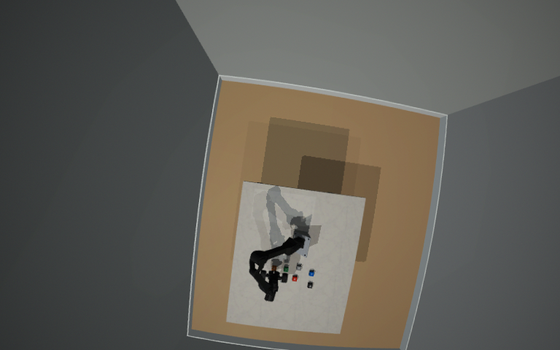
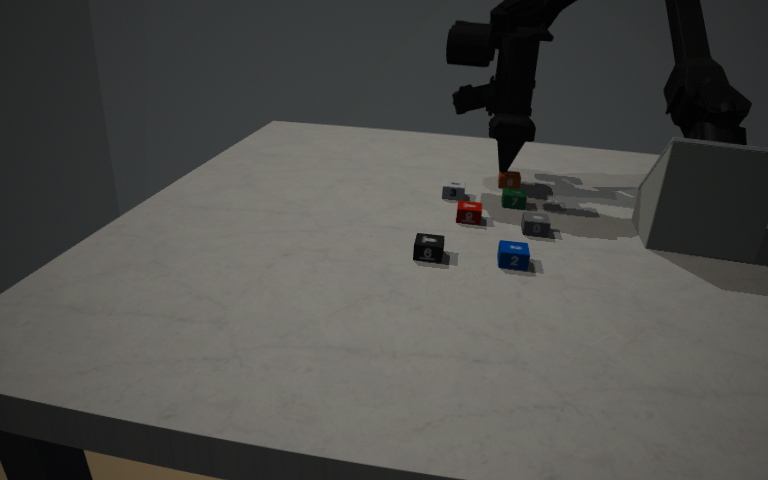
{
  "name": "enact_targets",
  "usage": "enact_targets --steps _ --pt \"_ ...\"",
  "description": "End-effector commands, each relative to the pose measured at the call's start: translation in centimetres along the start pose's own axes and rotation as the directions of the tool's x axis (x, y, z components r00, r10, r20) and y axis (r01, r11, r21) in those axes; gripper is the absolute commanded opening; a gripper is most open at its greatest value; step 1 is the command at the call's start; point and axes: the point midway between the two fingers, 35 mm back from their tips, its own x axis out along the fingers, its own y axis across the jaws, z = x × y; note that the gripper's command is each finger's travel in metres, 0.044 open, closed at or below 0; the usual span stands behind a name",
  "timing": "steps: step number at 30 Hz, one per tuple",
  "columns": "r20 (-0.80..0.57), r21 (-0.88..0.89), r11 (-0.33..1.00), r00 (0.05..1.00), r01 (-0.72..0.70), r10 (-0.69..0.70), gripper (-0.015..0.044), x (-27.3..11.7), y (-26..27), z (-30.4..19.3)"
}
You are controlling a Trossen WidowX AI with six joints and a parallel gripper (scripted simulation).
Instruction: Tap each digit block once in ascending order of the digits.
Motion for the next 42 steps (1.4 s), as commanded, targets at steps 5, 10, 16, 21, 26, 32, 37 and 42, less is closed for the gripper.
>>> enact_targets --steps 5,10,16,21,26,32,37,42 --pt "-0.002 -0.006 1.000 1.000 0.003 -0.003 0.0020 0.8 0.0 -0.1" --pt "-0.001 -0.004 1.000 1.000 0.001 -0.001 0.0020 -1.3 0.0 0.0" --pt "-0.002 -0.006 1.000 1.000 0.001 -0.001 0.0020 -2.5 0.0 0.0" --pt "-0.002 -0.007 1.000 1.000 -0.004 0.004 0.0020 -9.2 0.1 0.1" --pt "-0.003 -0.007 1.000 1.000 -0.002 0.002 0.0020 -10.3 0.1 0.0" --pt "0.000 -0.007 1.000 1.000 -0.010 0.010 0.0020 -10.4 3.5 1.7" --pt "0.000 -0.007 1.000 1.000 -0.014 0.014 0.0020 -10.5 11.3 4.0" --pt "0.000 -0.005 1.000 1.000 -0.008 0.008 0.0020 -10.4 15.3 4.3"
